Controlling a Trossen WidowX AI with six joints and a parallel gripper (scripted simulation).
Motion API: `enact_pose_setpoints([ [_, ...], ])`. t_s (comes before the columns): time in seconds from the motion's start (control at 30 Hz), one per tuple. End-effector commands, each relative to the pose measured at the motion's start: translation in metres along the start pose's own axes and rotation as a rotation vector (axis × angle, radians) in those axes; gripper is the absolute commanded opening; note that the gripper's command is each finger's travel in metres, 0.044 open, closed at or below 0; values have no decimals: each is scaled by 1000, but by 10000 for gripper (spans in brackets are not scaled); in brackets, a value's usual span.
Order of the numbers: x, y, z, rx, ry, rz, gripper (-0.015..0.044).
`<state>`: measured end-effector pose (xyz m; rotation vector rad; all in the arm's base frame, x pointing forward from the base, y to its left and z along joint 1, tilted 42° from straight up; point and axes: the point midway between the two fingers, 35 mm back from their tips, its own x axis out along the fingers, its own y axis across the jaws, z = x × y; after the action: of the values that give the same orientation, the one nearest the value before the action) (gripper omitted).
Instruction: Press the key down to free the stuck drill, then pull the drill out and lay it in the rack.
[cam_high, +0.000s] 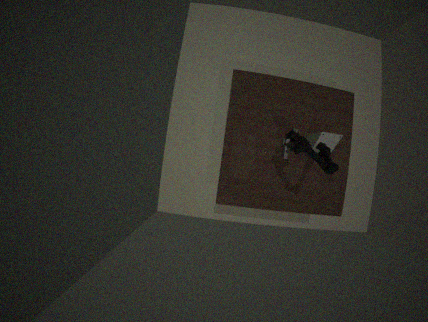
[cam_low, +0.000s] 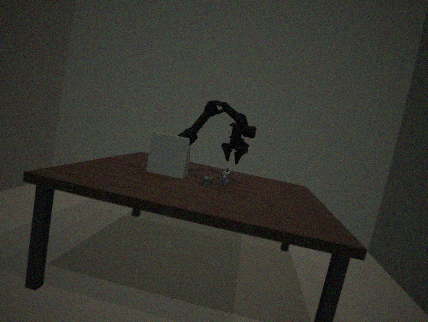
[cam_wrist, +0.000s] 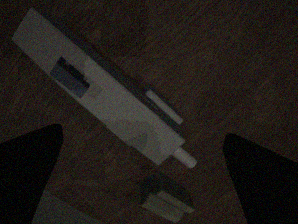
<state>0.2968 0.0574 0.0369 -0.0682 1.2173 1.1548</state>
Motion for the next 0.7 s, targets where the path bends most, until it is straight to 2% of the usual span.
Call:
enact_pose_setpoints([
  [0.0,36,-41,-44,-521,15,15,440],
  [0.3,59,-61,-75,-889,11,22,440],
  [0.67,60,-61,-75,-897,11,22,440],
])
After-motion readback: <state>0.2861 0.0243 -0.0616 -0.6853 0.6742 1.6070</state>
